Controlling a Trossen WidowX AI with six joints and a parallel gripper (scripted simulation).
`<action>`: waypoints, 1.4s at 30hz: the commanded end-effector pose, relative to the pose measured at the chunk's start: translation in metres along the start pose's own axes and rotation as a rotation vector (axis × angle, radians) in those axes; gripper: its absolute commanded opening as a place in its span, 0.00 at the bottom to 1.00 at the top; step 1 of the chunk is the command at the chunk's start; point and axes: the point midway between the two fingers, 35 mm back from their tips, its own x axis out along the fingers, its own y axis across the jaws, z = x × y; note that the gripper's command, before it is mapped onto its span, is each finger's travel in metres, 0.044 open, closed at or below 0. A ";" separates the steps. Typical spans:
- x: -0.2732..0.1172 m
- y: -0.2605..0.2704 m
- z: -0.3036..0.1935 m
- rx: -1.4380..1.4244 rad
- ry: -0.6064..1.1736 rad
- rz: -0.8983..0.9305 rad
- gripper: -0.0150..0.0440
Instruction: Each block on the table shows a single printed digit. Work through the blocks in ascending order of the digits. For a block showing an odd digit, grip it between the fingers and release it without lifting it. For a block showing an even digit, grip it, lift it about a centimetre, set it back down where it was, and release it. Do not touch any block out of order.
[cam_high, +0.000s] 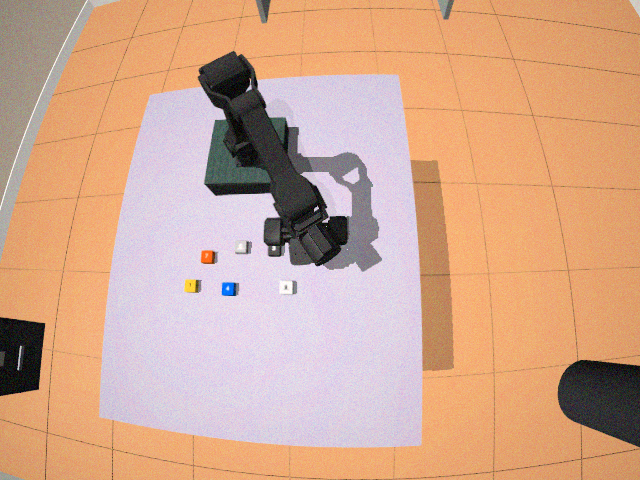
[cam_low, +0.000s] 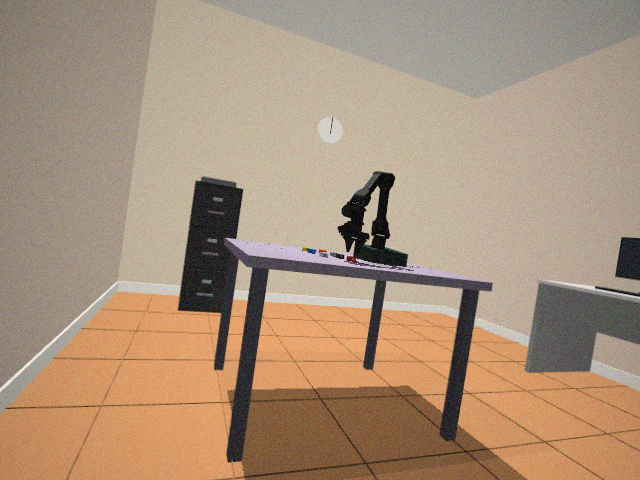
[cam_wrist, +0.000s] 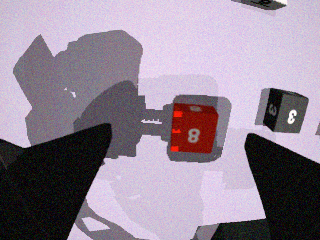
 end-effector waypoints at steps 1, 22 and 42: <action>0.009 0.000 -0.002 0.006 0.009 0.000 0.93; 0.029 -0.001 -0.003 0.006 0.009 0.000 0.62; 0.029 -0.001 -0.003 0.006 0.009 0.000 0.46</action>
